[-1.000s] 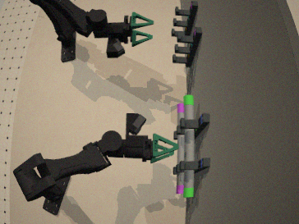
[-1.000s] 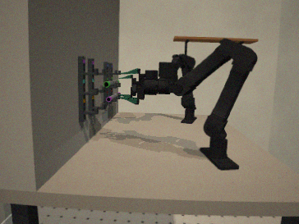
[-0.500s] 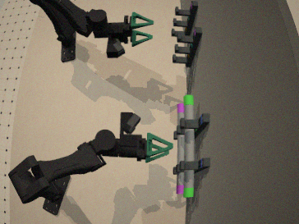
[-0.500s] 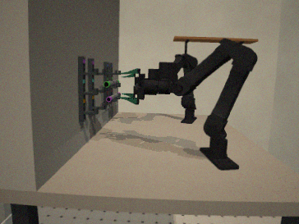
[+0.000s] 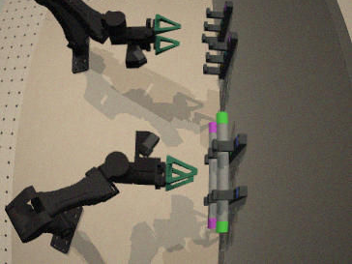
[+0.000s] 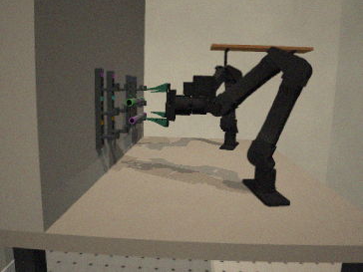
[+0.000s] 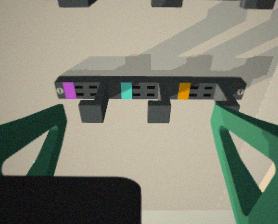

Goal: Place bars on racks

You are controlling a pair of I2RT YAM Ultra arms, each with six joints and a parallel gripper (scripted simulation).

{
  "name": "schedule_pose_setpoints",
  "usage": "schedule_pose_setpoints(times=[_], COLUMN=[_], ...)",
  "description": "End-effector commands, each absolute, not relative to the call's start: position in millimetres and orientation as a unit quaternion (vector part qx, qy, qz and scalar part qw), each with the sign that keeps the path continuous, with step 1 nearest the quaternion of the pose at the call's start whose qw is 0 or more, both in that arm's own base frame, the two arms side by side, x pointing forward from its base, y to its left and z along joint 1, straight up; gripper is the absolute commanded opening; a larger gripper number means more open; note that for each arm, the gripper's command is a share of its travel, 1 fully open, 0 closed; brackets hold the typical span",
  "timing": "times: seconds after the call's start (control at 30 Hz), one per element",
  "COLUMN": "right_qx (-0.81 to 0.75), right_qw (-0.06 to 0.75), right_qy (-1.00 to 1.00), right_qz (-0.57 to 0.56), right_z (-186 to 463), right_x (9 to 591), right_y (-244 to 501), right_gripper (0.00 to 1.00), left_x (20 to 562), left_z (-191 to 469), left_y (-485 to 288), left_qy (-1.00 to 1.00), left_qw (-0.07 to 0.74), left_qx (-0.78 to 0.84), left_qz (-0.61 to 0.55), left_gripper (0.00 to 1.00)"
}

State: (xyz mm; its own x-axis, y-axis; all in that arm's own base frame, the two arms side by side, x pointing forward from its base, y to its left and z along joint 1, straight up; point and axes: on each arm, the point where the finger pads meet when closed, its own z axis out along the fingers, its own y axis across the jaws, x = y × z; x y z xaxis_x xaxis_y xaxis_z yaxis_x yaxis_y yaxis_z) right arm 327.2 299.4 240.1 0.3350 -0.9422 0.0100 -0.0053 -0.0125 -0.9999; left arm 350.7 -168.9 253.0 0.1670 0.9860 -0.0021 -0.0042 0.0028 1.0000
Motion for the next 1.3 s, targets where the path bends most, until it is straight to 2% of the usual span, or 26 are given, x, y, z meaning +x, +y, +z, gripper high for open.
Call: schedule_pose_setpoints(times=[0.0,1.27], right_qx=[-0.577,-0.577], right_qw=[0.578,0.578], right_qy=[0.408,0.408], right_qz=[-0.408,-0.408], right_z=[246.8,247.7], right_x=[321.1,304.0], right_y=[296.8,290.7], right_gripper=[1.0,1.0], left_x=[349.1,349.1], left_z=[248.6,248.6], left_y=[-170.8,-170.8], left_qy=[0.456,0.456], left_qw=[0.541,0.541], left_qx=[0.541,0.541], left_qz=[0.456,0.456], left_gripper=[1.0,1.0])
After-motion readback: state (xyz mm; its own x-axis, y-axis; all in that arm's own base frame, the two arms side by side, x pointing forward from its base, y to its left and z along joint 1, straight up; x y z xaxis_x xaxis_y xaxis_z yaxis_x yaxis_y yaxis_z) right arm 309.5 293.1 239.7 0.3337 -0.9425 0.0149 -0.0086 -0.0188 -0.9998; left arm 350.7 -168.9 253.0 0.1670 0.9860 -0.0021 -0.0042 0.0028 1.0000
